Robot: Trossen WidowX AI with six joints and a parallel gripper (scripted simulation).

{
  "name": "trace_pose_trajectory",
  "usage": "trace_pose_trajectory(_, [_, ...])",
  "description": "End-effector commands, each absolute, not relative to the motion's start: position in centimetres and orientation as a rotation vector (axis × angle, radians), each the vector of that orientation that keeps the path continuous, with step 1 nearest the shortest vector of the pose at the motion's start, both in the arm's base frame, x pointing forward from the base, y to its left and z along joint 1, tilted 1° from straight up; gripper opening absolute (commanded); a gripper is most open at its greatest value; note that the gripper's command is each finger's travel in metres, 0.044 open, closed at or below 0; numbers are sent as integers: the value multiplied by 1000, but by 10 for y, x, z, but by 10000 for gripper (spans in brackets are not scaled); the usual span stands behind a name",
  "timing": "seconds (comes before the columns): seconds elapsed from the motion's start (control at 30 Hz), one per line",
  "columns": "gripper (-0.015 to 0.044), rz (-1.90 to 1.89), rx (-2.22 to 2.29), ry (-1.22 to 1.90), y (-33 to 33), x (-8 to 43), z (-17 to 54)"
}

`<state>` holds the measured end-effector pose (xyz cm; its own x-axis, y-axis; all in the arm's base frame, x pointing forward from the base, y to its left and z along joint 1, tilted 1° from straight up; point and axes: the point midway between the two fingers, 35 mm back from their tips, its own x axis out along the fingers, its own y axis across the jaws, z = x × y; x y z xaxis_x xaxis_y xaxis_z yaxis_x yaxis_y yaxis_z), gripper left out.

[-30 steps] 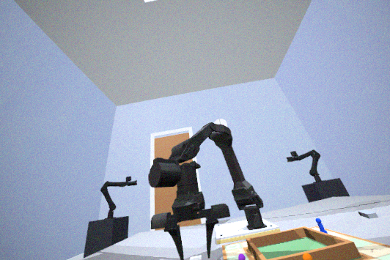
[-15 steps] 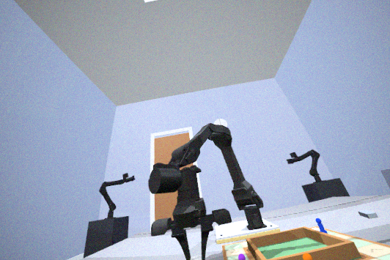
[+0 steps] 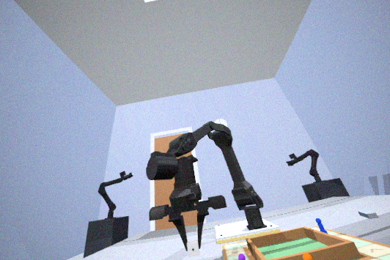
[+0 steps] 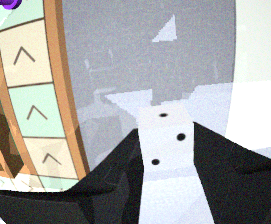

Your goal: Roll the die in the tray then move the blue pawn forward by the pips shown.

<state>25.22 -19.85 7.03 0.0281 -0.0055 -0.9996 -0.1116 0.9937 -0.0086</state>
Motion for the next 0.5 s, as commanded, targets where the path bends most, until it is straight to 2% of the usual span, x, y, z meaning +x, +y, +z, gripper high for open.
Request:
trace_pose_trajectory(0.0, [0, 75, -105, 1532, -201, 251, 101])
trace_pose_trajectory(0.3, [0, 75, -105, 1533, -197, 240, 155])
trace_pose_trajectory(0.47, [0, 75, -104, 1533, -197, 238, 160])
